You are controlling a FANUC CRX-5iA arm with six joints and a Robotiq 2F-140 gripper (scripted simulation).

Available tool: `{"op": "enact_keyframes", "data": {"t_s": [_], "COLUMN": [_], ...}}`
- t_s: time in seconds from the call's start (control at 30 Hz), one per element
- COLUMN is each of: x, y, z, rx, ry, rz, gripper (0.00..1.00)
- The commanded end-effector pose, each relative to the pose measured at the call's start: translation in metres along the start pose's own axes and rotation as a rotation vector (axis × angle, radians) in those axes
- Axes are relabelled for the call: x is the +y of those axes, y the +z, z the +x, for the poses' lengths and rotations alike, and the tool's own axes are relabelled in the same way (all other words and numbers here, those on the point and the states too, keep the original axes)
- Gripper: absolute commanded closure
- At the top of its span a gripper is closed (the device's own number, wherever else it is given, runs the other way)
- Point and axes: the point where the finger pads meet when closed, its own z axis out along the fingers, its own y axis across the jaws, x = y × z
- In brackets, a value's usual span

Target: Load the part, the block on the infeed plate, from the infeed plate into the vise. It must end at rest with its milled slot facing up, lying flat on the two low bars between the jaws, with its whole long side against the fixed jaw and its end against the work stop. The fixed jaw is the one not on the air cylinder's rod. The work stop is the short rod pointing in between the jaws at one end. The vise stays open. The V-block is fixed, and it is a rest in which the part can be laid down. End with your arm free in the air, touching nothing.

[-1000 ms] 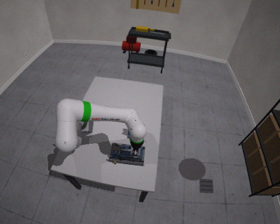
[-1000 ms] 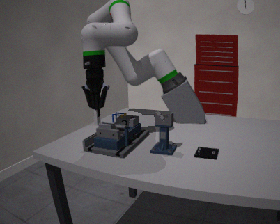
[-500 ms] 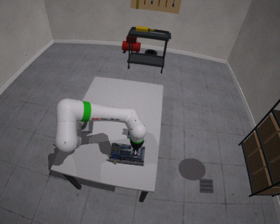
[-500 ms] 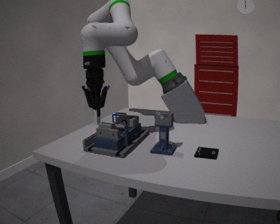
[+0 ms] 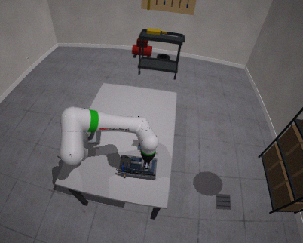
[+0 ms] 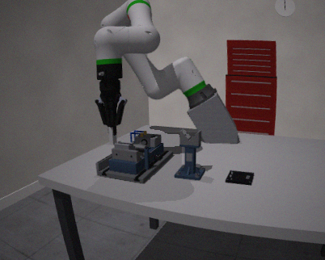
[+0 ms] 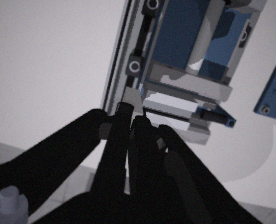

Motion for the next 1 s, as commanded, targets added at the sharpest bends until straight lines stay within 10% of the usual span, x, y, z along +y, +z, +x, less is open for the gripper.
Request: {"op": "enact_keyframes", "data": {"t_s": [0.0,0.97], "x": [0.0002,0.0035], "y": [-0.0002,-0.0002], "z": [-0.0002,-0.0002], "rx": [0.0,0.0], "ry": [0.0,0.0], "rz": [0.0,0.0], "gripper": [1.0,1.0]}}
